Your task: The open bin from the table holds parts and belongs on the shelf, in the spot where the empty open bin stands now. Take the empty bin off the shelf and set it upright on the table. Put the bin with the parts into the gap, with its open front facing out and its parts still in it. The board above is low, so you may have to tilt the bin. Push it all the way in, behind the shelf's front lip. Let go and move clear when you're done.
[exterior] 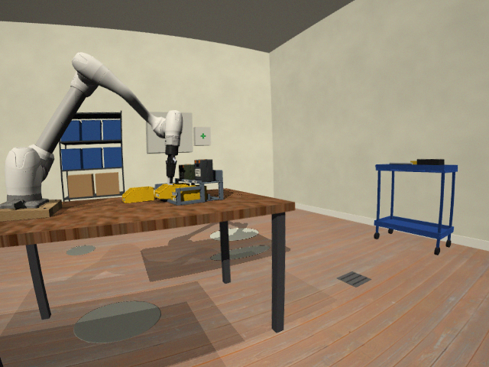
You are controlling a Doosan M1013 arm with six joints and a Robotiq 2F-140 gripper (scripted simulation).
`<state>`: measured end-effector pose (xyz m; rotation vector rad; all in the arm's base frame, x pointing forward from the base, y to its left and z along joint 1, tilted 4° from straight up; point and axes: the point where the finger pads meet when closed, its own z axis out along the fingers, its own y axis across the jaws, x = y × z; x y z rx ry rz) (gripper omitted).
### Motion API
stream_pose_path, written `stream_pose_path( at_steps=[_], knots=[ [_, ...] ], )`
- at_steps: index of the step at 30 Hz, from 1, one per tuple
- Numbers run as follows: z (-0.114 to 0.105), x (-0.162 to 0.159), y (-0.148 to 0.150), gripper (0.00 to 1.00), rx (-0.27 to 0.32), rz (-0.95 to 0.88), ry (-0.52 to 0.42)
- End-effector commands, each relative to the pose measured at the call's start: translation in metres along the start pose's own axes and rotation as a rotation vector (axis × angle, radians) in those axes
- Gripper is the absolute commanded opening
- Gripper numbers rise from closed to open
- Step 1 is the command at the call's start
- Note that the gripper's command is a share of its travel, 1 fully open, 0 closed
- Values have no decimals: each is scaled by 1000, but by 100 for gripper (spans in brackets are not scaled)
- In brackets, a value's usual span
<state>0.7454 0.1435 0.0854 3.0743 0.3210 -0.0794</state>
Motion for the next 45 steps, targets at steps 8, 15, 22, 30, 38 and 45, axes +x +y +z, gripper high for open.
stream_pose_path(
  at_steps=[8,15,22,30,38,45],
  knots=[
    [1,-2,1,15,-1,2,0],
    [1,-3,1,15,-1,2,0],
    [-1,-3,1,15,-1,2,0],
    [-6,-3,1,15,-1,2,0],
    [-12,-4,1,15,-1,2,0],
    [-21,-5,1,15,-1,2,0]
  ],
)
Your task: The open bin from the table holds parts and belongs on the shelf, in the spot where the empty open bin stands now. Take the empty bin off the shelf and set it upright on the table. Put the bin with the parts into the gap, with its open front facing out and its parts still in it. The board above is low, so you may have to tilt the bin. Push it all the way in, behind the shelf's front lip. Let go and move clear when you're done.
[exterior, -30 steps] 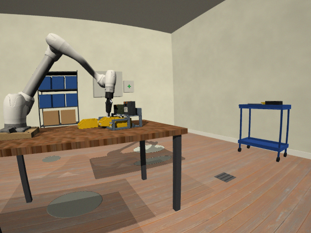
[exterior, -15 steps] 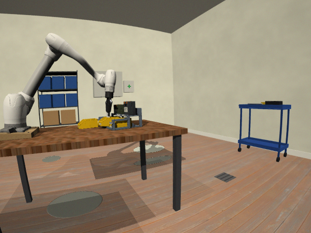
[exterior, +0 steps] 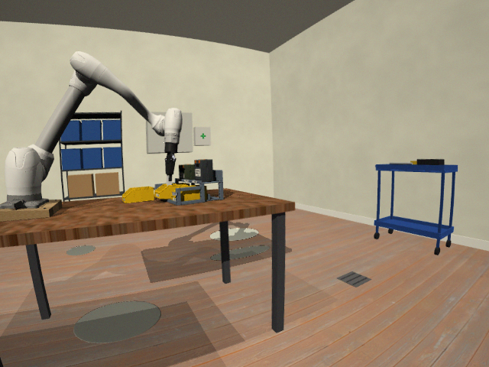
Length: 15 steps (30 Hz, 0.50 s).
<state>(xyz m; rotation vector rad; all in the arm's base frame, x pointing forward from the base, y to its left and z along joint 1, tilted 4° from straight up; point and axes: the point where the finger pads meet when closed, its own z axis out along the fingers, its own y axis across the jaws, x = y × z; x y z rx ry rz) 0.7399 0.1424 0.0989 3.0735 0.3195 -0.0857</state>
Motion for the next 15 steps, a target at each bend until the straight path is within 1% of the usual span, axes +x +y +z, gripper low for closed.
stream_pose_path(
  at_steps=[1,5,7,15],
  knots=[
    [-10,1,1,15,0,1,4],
    [-17,1,1,15,0,1,4],
    [-17,1,1,15,0,1,4],
    [-31,-1,0,15,0,1,4]
  ],
)
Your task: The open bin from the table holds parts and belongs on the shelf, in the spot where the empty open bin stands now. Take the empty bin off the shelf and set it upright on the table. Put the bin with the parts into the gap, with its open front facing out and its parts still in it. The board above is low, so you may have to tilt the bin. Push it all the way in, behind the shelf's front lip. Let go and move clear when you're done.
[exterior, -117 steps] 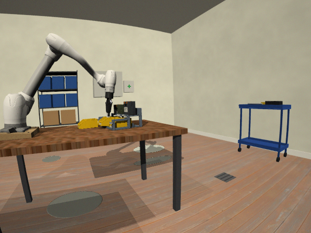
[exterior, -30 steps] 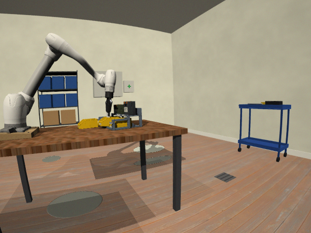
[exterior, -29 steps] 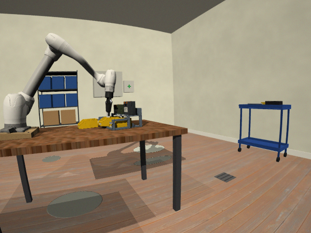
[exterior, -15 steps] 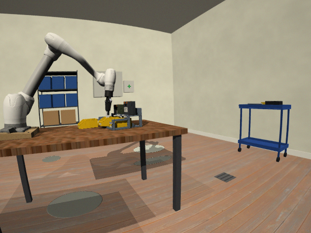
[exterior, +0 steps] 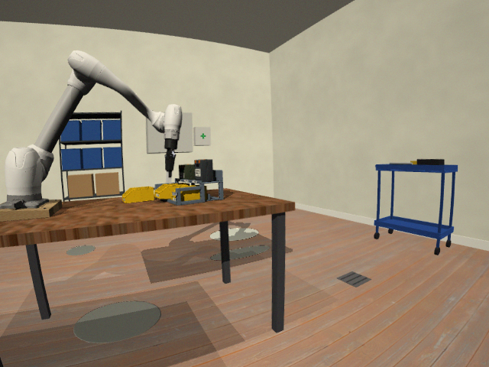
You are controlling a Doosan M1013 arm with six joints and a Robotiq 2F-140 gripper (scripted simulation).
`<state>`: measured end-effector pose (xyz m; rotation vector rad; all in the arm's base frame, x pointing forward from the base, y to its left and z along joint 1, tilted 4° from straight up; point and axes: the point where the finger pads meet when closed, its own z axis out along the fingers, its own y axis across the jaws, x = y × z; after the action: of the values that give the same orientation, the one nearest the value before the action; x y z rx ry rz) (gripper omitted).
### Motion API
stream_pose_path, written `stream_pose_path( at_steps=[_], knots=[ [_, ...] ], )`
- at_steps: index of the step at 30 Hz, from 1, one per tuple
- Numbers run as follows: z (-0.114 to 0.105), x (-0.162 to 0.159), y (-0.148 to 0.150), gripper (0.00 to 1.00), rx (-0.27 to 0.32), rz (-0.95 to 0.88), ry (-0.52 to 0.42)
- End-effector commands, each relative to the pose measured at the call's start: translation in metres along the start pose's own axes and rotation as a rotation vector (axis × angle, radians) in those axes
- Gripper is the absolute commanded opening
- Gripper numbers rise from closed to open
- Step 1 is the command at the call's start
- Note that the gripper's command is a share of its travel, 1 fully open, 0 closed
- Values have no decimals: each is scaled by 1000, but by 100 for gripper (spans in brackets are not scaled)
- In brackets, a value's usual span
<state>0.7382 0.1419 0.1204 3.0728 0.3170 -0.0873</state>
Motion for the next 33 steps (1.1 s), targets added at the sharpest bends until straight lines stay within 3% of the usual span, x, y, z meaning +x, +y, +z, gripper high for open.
stream_pose_path(
  at_steps=[1,33],
  knots=[
    [-12,2,-1,15,0,-1,5],
    [-55,-3,-1,15,0,-1,5]
  ],
)
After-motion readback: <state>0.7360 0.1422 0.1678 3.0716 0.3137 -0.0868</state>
